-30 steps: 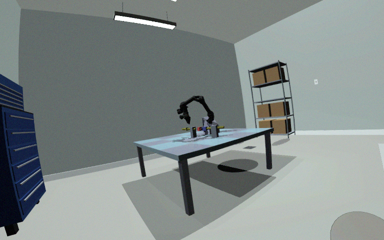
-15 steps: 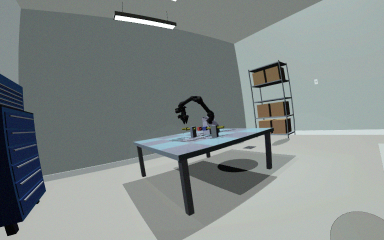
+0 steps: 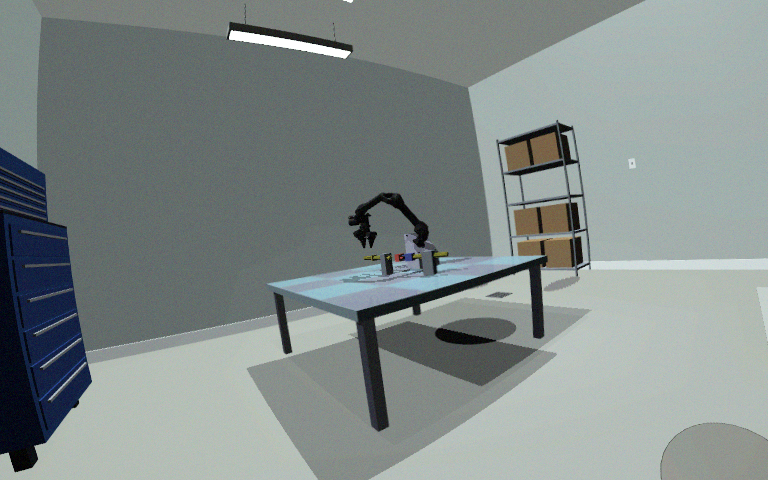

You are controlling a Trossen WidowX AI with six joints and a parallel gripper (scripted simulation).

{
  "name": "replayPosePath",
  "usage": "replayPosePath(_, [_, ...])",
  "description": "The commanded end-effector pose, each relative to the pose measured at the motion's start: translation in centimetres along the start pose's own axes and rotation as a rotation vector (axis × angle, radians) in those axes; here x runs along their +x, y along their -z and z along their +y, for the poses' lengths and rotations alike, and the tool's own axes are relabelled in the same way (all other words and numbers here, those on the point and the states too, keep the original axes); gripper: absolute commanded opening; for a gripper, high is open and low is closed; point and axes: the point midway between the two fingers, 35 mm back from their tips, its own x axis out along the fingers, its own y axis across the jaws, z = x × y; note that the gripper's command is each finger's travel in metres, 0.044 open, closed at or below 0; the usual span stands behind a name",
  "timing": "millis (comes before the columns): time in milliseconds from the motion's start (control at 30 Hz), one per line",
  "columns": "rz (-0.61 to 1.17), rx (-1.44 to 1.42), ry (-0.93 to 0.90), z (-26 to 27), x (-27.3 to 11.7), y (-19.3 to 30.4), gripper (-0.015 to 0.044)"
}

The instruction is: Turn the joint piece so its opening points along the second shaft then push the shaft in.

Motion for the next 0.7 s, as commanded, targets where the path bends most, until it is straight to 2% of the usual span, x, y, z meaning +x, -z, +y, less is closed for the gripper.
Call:
replayPosePath(0, [0.002,0.084,0.004,-0.2,0.4,0.0,0.0440])
replayPosePath(667, [-0.013,0.767,-0.004,-0.3,3.5,0.0,0.0440])
